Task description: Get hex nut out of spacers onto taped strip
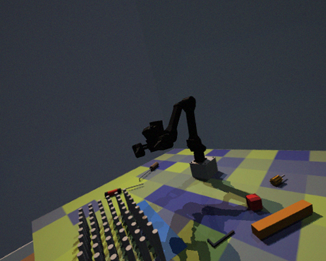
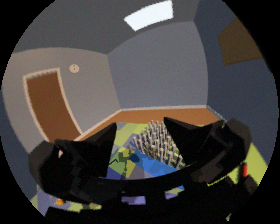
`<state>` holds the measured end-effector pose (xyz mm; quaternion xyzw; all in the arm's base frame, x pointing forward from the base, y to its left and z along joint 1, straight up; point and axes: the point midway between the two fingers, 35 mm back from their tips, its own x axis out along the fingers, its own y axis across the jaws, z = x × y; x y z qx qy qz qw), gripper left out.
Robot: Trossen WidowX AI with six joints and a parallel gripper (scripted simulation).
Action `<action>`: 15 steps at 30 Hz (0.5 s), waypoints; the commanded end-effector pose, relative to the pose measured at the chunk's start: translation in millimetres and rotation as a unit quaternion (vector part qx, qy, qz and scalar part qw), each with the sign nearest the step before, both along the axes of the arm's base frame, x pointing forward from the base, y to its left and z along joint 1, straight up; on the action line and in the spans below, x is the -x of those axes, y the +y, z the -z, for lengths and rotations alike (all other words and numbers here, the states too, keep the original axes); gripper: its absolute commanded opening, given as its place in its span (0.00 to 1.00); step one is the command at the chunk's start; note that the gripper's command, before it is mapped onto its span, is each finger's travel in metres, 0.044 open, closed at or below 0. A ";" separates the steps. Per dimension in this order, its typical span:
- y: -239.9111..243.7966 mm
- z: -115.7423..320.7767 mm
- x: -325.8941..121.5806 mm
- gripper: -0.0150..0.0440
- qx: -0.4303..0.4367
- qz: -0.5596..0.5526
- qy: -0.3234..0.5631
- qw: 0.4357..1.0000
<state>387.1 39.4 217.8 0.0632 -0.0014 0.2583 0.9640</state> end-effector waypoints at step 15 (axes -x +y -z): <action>-4.4 137.5 -10.5 1.00 0.208 0.262 0.146 0.931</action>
